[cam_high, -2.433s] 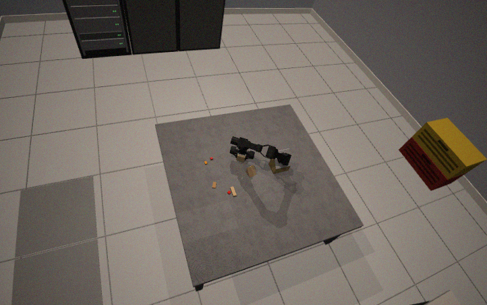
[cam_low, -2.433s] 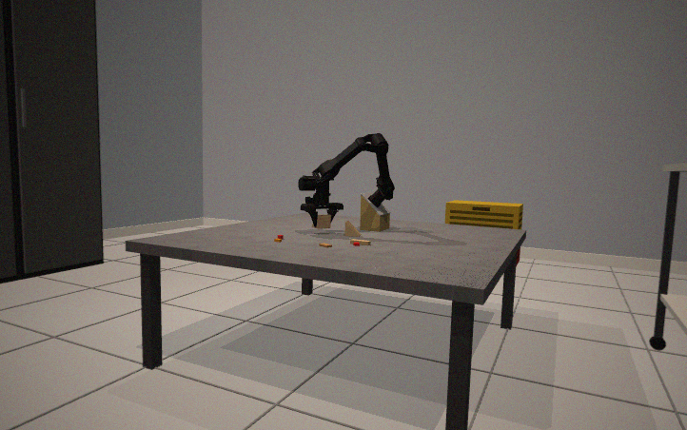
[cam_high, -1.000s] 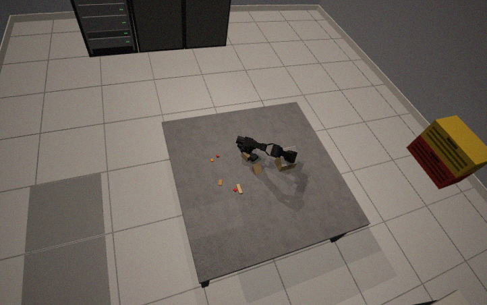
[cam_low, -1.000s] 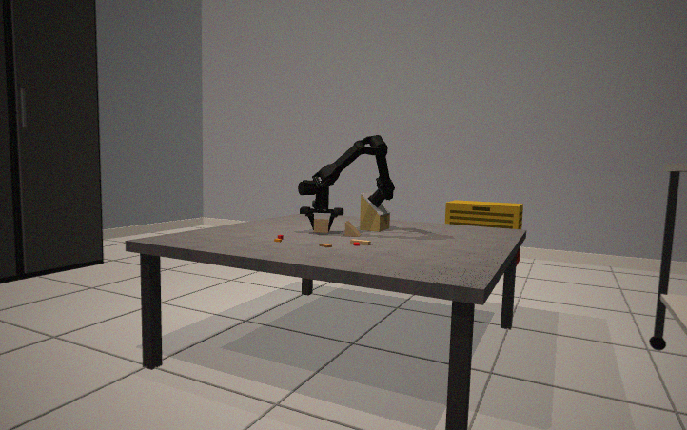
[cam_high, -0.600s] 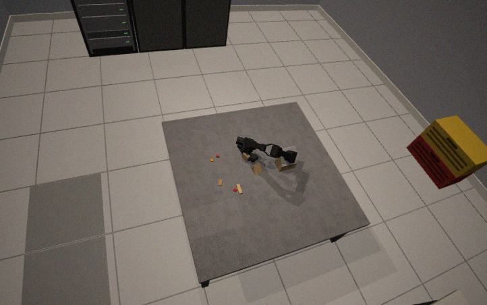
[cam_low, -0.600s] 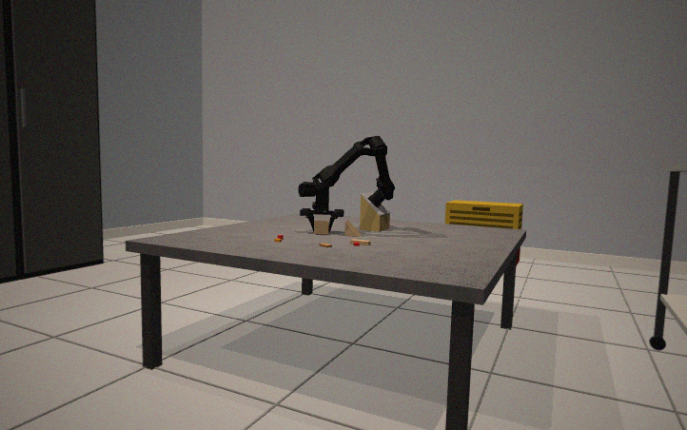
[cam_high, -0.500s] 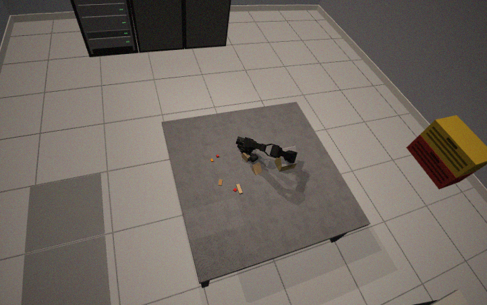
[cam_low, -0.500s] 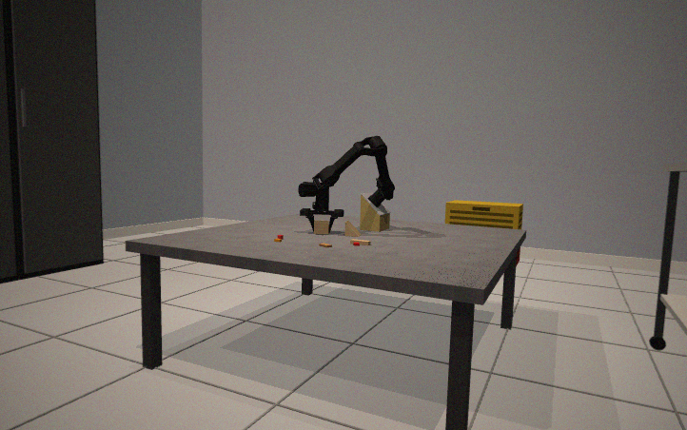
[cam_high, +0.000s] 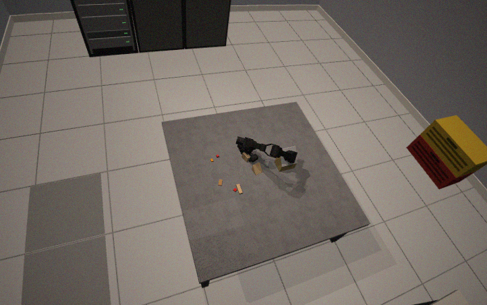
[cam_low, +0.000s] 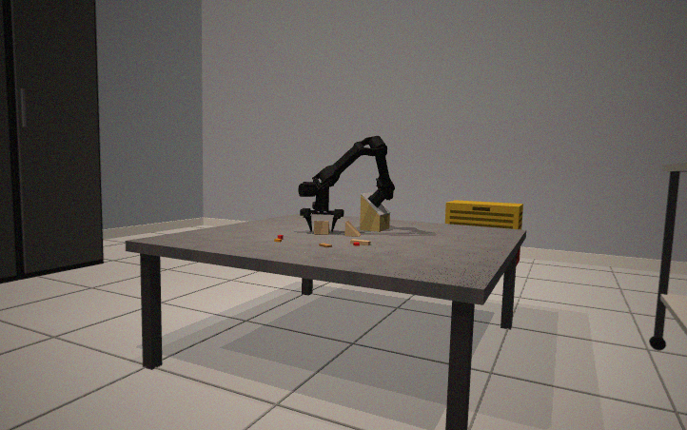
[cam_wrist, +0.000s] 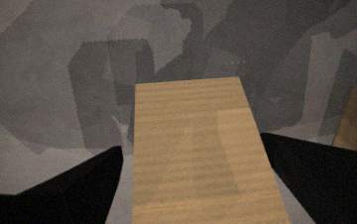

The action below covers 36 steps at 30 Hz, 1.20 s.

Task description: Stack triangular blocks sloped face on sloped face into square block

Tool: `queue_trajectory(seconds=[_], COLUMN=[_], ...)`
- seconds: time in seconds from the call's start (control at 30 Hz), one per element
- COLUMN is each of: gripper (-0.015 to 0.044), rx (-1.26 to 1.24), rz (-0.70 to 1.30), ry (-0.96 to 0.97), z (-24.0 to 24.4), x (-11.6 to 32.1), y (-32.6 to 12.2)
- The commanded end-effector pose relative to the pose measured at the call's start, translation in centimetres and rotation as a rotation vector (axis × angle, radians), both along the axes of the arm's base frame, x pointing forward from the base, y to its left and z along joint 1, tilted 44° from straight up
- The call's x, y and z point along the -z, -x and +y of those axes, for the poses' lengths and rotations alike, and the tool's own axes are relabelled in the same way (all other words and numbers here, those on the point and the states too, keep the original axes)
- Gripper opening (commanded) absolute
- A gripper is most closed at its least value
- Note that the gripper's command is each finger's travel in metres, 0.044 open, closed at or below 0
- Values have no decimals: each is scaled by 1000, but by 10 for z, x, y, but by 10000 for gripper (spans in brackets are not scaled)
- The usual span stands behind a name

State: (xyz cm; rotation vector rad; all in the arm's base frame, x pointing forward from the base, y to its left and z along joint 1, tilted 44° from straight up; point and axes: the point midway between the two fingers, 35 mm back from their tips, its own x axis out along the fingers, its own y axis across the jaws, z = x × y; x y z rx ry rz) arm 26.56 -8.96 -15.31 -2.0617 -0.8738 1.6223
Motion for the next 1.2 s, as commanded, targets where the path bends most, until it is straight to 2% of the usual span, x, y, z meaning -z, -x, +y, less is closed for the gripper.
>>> queue_trajectory(seconds=[0.0, 0.13, 0.5, 0.87, 1.17], gripper=[440, 440, 440, 440, 440], rx=[0, 0, 4, -256, -274], rz=[-1, 0, 0, 293, 311], ry=[2, 3, 5, 98, 105], z=[-7, -39, -40, -55, -54], x=[-7, -41, -41, -76, -78], y=[0, 8, 6, -36, -38])
